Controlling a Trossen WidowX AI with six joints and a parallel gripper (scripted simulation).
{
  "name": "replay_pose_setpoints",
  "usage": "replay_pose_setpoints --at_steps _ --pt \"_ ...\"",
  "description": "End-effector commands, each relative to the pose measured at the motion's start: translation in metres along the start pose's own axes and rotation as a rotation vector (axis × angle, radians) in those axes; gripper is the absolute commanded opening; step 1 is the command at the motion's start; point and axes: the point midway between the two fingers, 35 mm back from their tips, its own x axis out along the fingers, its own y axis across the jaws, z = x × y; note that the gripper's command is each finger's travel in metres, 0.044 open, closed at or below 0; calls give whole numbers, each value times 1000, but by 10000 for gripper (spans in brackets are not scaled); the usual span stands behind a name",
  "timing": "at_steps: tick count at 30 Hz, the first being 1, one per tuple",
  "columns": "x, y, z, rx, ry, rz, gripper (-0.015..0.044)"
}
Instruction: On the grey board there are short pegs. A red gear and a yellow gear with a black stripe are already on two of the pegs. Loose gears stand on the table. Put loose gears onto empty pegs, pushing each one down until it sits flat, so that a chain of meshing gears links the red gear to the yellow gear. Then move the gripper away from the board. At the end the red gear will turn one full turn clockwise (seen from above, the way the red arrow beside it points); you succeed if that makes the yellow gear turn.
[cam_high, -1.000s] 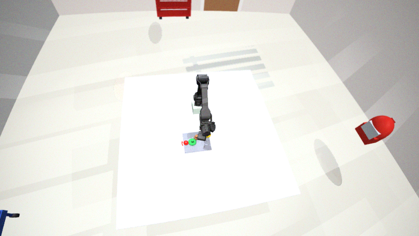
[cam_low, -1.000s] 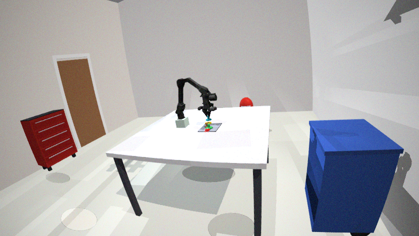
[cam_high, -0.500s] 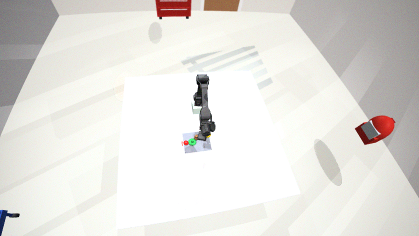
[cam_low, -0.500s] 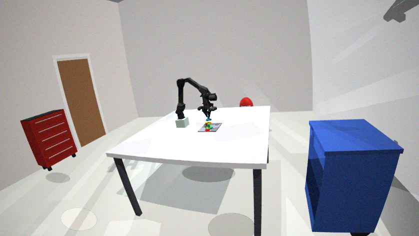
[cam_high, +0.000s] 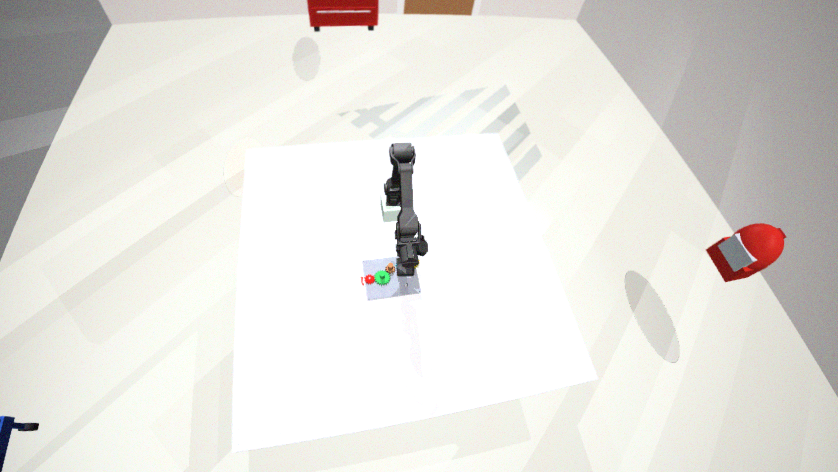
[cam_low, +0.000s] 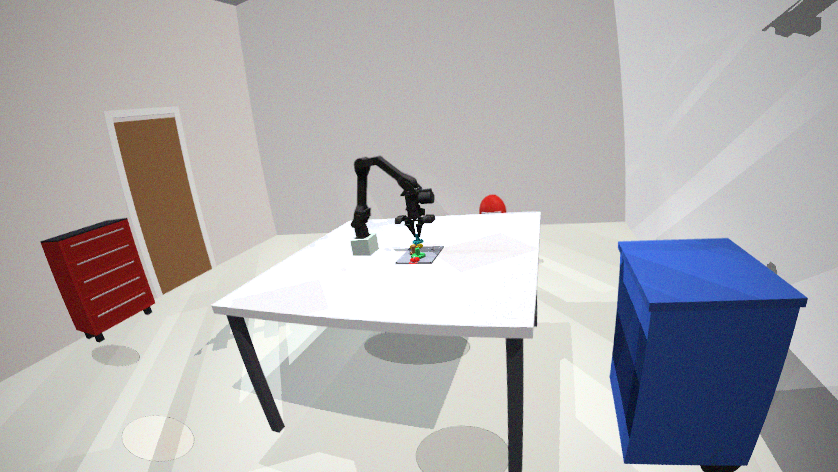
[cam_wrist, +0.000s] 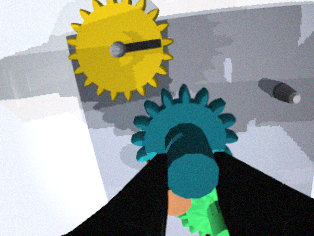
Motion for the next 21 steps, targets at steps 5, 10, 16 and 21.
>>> replay_pose_setpoints --at_steps 5,10,16,21 --pt "14 2 -2 -35 6 8 0" --pt "21 2 -2 36 6 7 0" --pt "31 2 -1 167 7 7 0" --pt "33 3 -1 270 7 7 0"
